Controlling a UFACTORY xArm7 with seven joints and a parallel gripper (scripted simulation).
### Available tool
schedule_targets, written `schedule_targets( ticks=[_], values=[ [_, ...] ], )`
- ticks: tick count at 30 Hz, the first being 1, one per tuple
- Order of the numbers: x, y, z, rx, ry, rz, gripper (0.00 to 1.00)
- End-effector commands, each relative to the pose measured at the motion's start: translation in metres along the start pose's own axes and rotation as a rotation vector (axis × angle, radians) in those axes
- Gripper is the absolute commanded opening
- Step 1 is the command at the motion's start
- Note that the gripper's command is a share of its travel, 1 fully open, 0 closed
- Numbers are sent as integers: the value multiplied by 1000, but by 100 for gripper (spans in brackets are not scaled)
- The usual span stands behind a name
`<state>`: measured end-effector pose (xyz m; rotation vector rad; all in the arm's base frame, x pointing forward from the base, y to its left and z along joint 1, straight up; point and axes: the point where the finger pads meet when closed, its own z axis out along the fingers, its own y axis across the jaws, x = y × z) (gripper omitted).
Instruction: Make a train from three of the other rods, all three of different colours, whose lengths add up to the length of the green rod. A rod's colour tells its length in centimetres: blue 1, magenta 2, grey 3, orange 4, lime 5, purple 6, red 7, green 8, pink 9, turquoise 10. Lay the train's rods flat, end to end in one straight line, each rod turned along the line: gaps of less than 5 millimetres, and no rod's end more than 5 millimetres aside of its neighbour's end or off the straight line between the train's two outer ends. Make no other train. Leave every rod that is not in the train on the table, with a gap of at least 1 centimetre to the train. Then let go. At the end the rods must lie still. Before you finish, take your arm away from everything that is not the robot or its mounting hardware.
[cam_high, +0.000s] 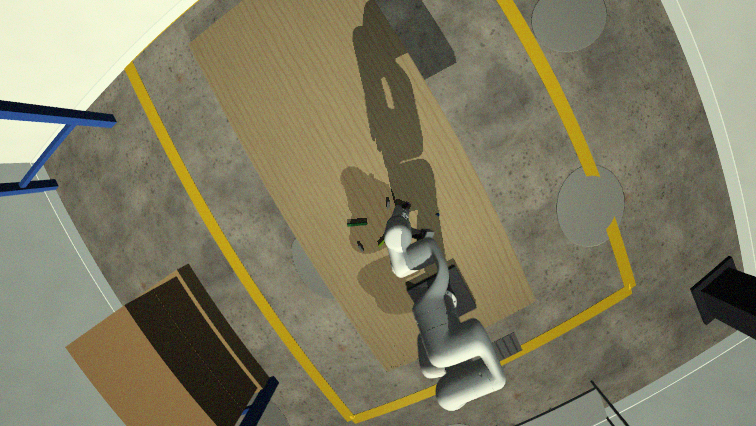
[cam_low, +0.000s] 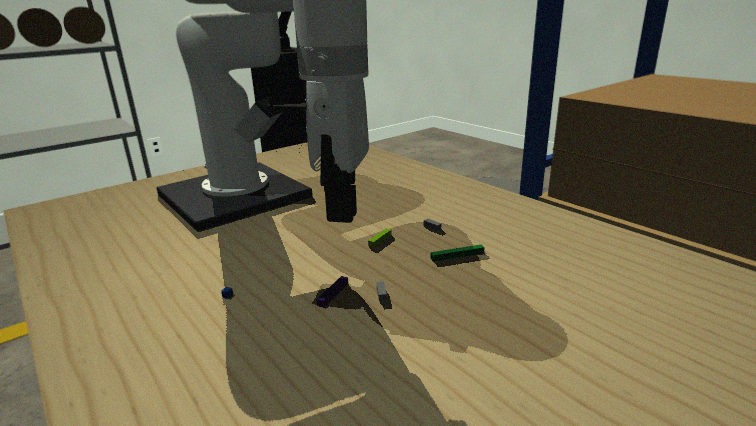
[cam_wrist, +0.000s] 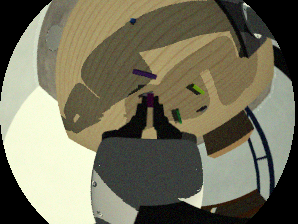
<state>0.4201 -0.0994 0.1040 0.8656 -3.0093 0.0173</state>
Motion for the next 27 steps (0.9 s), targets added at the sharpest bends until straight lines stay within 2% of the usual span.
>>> schedule_targets(
  ticks=[1,2,5,12,27],
  values=[
    [19,-13,-2,5,-3,42,4],
    [44,-24,-2,4,-2,98,4],
    [62,-30,-2,3,-3,137,4],
    [124,-46,1,-6,-9,277,4],
    [126,-46,1,-6,-9,280,4]
  ],
)
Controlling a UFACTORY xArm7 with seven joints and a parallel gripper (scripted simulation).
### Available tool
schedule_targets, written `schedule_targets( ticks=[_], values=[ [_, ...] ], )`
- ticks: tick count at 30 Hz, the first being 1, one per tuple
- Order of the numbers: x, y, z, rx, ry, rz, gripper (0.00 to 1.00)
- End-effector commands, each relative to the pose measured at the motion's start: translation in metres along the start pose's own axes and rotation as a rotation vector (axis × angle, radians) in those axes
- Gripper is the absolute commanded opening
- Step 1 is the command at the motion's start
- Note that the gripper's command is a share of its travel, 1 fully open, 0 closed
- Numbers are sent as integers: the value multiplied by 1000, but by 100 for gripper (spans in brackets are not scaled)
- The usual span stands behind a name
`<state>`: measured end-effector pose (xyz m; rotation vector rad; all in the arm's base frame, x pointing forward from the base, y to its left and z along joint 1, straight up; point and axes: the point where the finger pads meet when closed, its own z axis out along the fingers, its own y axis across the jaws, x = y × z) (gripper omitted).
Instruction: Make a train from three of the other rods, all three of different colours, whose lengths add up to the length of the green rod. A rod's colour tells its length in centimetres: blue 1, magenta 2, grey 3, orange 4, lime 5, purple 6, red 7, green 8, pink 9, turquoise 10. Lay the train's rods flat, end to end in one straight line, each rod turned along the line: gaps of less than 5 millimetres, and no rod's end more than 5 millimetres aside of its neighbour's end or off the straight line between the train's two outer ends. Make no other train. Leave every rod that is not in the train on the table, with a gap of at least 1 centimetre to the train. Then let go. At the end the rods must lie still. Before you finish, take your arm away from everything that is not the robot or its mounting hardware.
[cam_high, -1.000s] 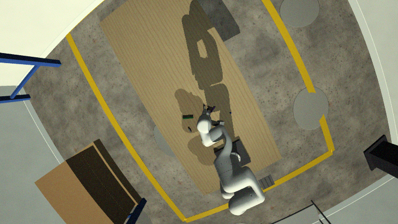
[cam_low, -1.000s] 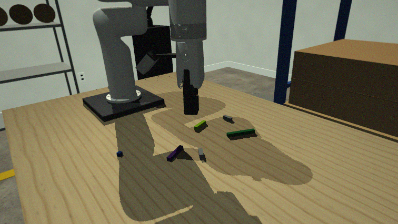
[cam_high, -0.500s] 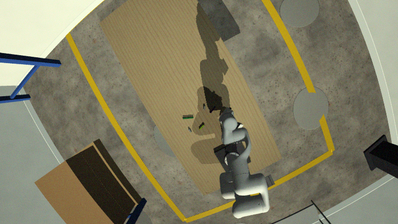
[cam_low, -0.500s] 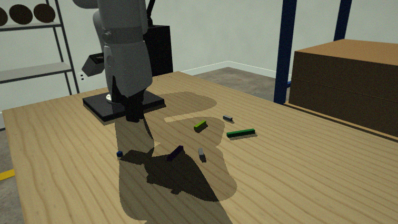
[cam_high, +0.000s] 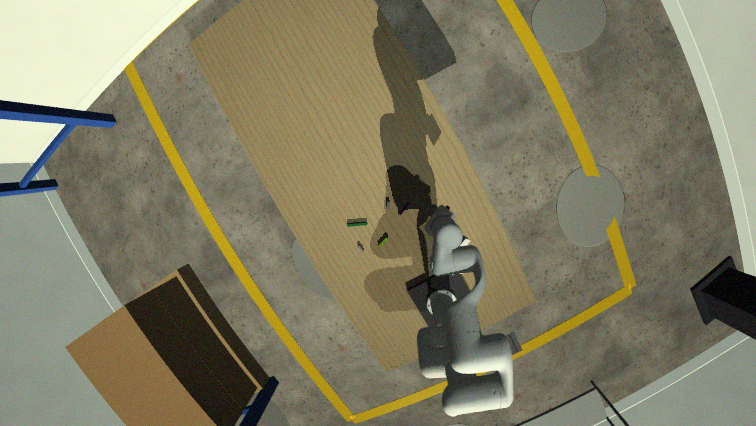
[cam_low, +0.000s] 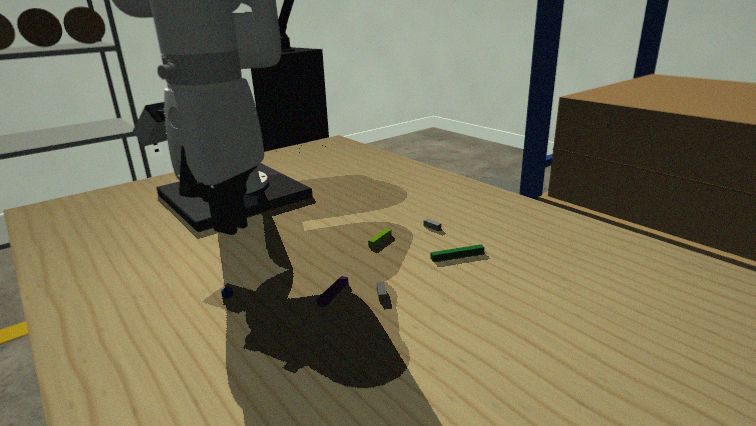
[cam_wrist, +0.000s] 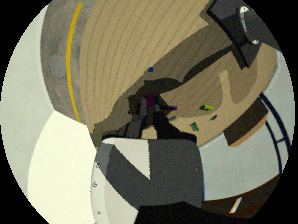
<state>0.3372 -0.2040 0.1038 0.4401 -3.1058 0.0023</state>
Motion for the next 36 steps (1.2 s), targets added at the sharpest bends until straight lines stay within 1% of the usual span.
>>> schedule_targets(
  ticks=[1,6,8,10,23,25,31,36],
  values=[
    [-1,-1,0,3,-3,1,4],
    [-1,-1,8,3,-3,1,4],
    [-1,-1,8,3,-3,1,4],
    [-1,-1,13,3,-3,1,4],
    [-1,-2,68,3,-3,1,4],
    [-1,-2,68,3,-3,1,4],
    [-1,-2,83,3,-3,1,4],
    [-1,-2,86,3,-3,1,4]
  ],
)
